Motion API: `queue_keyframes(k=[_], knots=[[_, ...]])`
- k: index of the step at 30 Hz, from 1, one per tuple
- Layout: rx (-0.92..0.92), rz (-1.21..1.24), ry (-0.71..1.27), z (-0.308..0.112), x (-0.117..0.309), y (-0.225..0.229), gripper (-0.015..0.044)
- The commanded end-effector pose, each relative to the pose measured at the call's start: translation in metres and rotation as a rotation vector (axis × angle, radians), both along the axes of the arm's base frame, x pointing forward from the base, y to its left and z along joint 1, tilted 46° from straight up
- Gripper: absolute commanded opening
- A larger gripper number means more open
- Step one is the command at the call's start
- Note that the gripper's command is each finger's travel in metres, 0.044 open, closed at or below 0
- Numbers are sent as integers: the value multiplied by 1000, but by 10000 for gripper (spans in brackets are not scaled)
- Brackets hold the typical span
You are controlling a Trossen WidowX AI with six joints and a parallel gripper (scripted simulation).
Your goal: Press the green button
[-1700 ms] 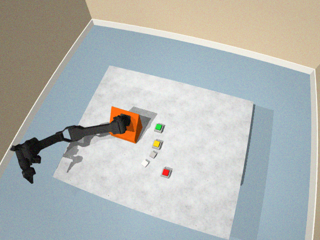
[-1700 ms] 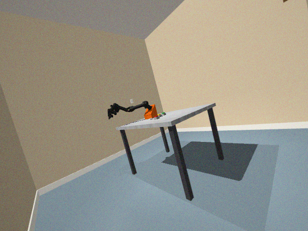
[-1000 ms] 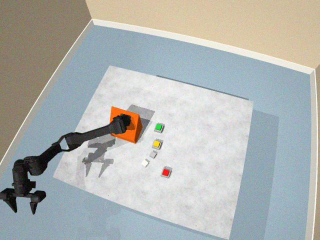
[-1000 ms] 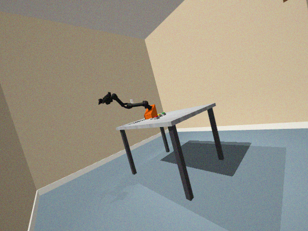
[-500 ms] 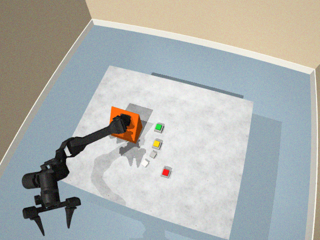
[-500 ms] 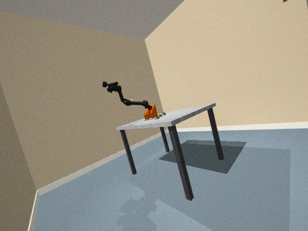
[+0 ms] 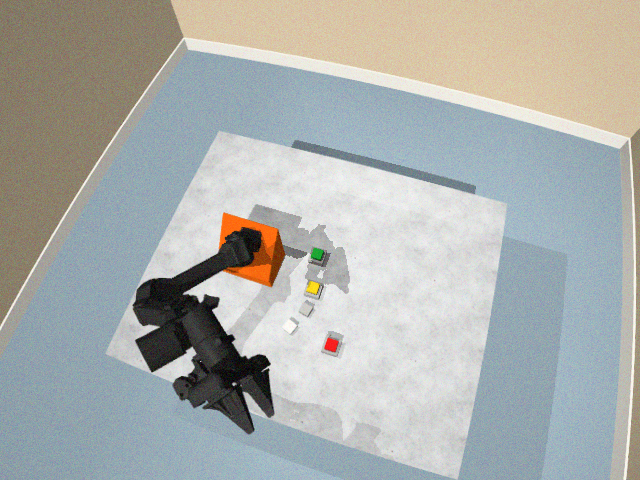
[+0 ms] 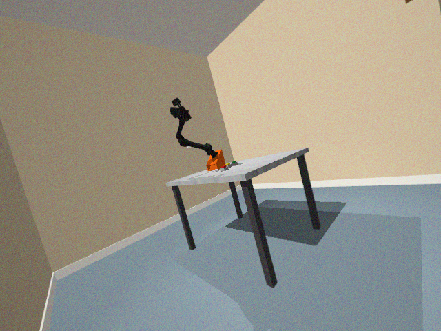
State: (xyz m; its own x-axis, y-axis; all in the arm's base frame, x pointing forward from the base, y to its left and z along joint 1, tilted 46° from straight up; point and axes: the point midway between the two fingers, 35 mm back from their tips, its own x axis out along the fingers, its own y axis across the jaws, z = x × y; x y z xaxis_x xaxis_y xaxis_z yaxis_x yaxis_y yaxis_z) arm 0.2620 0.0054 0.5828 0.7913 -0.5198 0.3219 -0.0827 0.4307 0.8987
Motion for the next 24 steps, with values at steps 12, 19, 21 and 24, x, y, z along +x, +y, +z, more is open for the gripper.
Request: queue_keyframes(k=[12,19,21,24], knots=[[-403,195,663,-208,125,111,400],[-579,284,1015,-332,133,138,400],[-628,308,1123,-368,128,141,400],[-700,341,1293,-422,115,141,400]])
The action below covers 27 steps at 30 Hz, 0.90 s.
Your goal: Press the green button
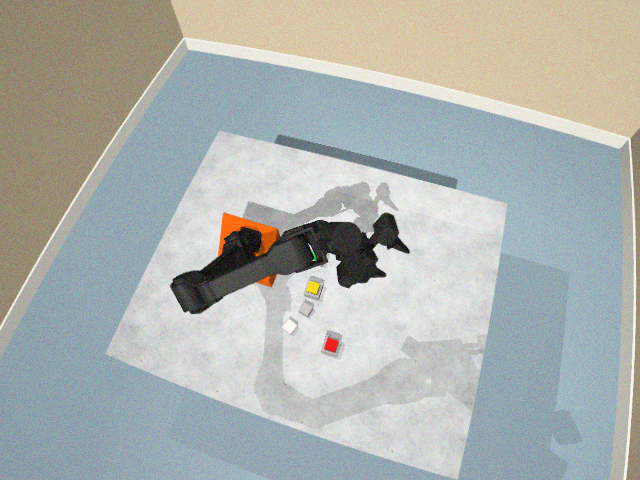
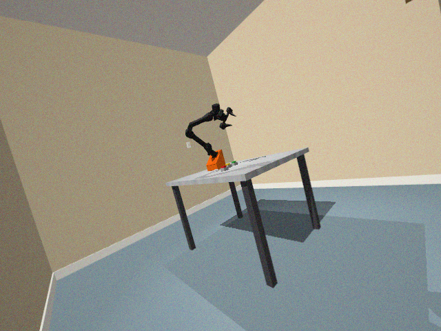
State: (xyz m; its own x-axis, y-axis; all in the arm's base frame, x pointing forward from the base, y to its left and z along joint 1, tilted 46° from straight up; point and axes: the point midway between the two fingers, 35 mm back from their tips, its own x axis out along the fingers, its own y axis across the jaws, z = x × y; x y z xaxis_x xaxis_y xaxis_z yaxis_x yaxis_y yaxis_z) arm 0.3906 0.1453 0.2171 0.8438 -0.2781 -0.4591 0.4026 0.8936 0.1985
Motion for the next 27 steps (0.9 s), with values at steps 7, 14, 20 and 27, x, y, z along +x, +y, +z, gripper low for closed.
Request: queue_keyframes(k=[7,14,20,27], knots=[[-292,60,589,-169,-73,-19,400],[-545,39,1065,-242,-170,-71,400],[-640,14,1232,-251,-206,-93,400],[-639,15,1231,-268,-204,-110,321]])
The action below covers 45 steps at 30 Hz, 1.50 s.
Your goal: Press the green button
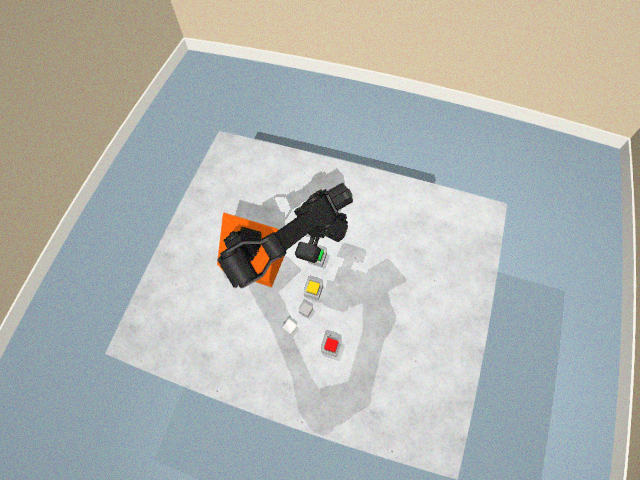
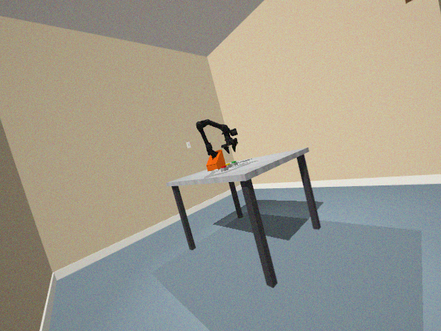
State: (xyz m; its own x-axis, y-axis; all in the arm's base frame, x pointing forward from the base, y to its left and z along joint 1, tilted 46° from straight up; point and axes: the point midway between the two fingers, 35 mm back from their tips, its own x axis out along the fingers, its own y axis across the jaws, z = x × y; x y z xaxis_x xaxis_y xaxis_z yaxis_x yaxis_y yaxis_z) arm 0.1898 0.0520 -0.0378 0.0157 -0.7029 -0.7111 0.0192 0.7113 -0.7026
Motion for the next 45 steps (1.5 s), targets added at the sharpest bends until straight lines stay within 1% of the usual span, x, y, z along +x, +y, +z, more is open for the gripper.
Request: queue_keyframes(k=[1,4,11,12,23,45], knots=[[-17,-4,21,-25,-3,-28,295],[-21,-5,21,-39,-5,-45,216],[-21,-5,21,-39,-5,-45,32],[-21,-5,21,-39,-5,-45,20],[-21,-5,21,-40,-5,-46,20],[-23,-5,21,-62,-5,-69,20]])
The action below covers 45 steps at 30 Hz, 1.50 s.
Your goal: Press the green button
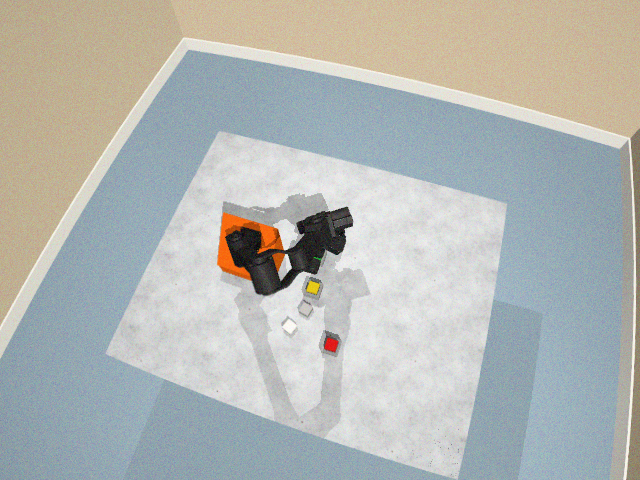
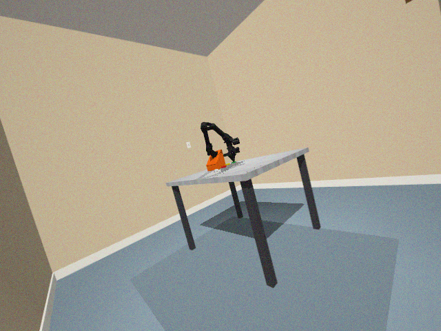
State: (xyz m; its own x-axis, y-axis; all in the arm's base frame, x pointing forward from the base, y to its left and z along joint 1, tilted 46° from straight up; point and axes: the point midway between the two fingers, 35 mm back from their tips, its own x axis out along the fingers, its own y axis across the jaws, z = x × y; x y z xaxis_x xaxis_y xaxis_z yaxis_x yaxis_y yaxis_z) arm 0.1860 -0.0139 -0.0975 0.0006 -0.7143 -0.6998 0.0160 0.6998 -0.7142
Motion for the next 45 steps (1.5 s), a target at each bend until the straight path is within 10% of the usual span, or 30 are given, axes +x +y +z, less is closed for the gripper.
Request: queue_keyframes(k=[1,27,41,45], knots=[[-7,3,8,-2,-2,-3,20],[-5,3,8,21,-1,21,20],[10,5,3,-25,56,142,387],[9,3,2,-35,60,166,400]])
